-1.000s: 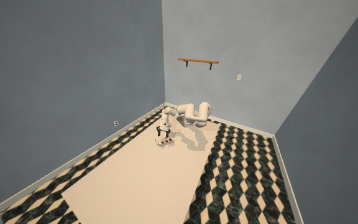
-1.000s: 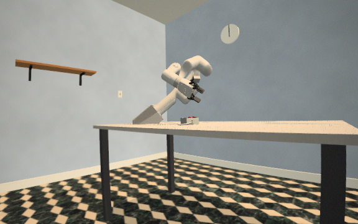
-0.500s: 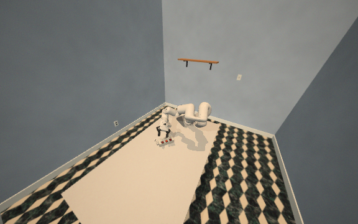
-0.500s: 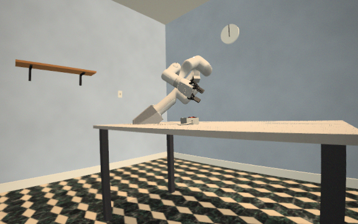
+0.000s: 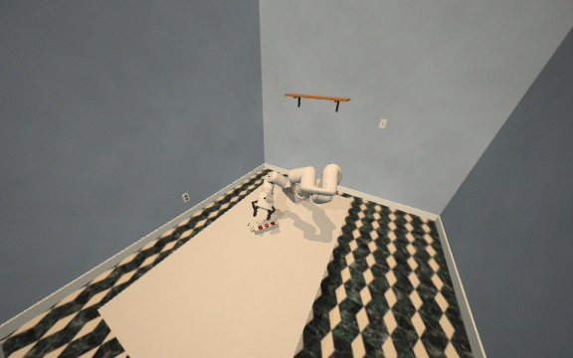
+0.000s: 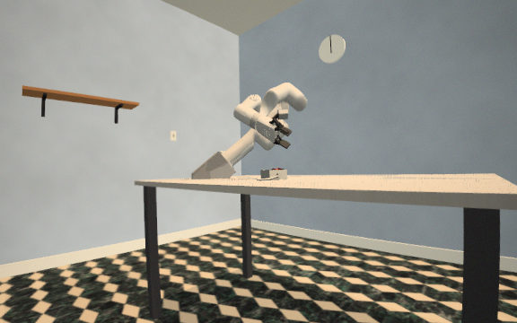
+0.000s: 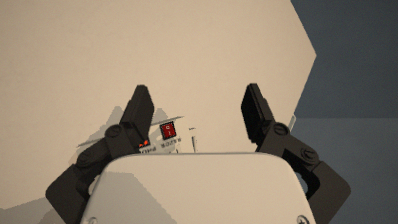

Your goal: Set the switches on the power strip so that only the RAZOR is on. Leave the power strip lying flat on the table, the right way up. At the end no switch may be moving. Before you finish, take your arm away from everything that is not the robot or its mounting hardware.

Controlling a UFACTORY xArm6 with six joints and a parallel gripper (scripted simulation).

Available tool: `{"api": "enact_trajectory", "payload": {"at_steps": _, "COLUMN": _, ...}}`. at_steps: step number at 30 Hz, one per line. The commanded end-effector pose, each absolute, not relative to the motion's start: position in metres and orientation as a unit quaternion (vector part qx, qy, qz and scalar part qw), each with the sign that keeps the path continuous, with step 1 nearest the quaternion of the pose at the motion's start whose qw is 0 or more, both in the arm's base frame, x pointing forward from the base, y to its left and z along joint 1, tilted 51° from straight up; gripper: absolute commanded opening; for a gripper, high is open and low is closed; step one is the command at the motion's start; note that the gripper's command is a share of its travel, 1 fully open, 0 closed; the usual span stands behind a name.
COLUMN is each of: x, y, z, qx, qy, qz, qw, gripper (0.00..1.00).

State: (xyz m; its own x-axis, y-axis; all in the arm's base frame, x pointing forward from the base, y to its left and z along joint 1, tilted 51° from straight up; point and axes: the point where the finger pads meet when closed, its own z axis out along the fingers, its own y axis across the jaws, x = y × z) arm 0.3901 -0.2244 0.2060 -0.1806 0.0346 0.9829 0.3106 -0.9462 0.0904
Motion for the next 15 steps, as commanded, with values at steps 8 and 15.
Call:
{"api": "enact_trajectory", "payload": {"at_steps": 8, "x": 0.3835, "y": -0.2196, "z": 0.2005, "qx": -0.701, "qy": 0.045, "qz": -0.701, "qw": 0.121, "gripper": 1.0}}
{"api": "enact_trajectory", "payload": {"at_steps": 15, "x": 0.3809, "y": -0.2178, "z": 0.1981, "qx": -0.714, "qy": 0.099, "qz": -0.681, "qw": 0.13, "gripper": 1.0}}
